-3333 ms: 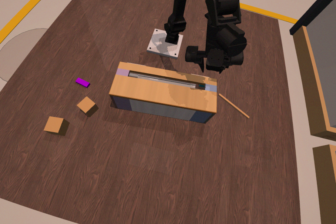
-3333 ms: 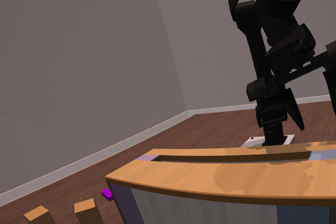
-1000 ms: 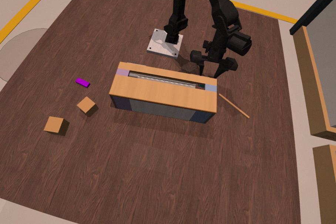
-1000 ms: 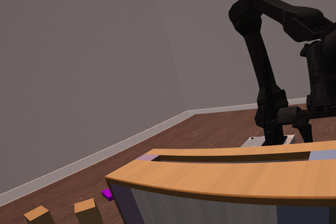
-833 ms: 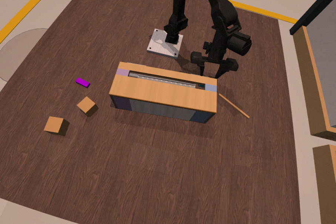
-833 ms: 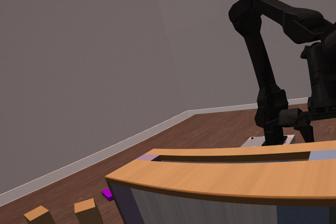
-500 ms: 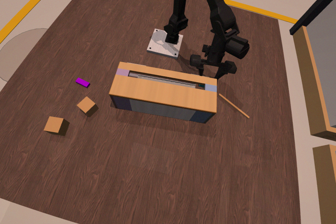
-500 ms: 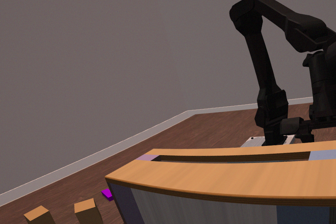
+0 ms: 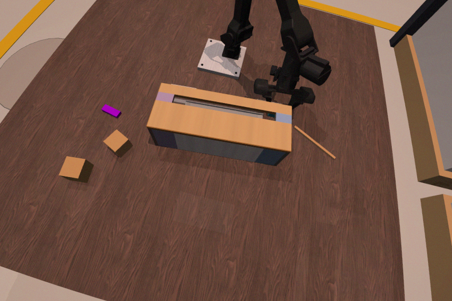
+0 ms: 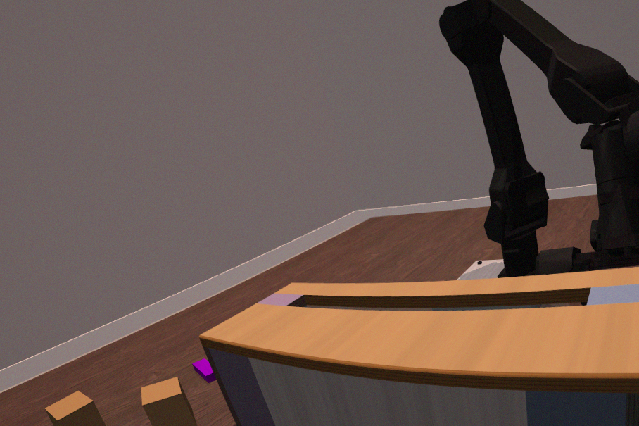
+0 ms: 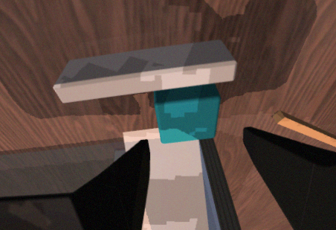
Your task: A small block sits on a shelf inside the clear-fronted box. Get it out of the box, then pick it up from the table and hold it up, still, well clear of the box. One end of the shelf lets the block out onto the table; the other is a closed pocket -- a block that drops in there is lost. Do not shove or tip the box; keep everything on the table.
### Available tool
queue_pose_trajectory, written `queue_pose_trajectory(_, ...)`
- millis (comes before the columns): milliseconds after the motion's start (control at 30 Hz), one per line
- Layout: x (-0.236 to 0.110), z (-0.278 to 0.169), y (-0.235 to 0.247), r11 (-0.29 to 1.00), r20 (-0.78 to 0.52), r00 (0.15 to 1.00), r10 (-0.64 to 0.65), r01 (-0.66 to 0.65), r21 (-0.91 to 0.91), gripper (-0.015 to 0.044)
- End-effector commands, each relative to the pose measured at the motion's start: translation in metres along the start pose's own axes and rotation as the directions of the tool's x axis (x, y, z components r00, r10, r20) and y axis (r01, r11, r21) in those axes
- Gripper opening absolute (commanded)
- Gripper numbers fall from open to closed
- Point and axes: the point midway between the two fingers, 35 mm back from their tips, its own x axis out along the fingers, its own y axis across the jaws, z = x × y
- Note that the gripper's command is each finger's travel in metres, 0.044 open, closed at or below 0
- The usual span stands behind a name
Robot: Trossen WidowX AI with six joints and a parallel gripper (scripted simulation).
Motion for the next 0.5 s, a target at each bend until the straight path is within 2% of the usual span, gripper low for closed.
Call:
queue_pose_trajectory(0,0.009,0.005,0.002,1.0,0.007,1.0,0.011,-0.011,-0.009,0.0285)
queue_pose_trajectory(333,0.02,0.011,0.003,1.0,0.007,1.0,0.011,-0.011,-0.009,0.0285)
queue_pose_trajectory(467,0.02,0.011,0.003,1.0,0.007,1.0,0.011,-0.011,-0.009,0.018)
